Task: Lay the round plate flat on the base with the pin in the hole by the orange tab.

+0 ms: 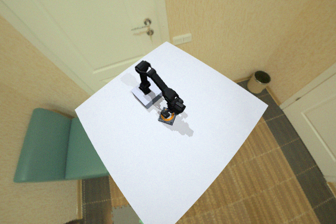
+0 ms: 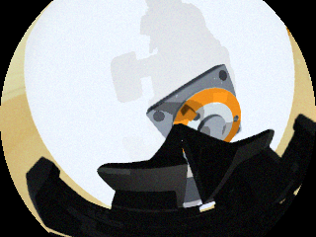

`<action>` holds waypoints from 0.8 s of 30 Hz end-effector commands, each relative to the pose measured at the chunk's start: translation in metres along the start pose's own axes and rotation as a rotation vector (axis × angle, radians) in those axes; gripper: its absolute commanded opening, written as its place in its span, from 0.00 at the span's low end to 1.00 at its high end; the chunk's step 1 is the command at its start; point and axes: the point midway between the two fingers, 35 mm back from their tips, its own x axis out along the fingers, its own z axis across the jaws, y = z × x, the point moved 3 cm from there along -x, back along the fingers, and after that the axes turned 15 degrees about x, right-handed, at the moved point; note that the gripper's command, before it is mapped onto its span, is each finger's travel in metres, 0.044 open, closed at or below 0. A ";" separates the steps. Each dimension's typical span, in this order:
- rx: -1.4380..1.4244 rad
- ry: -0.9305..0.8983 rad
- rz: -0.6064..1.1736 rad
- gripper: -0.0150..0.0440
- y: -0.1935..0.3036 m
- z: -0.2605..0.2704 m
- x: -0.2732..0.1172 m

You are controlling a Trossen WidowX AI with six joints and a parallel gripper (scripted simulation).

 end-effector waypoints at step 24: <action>-0.005 -0.003 -0.004 0.25 -0.019 -0.005 0.005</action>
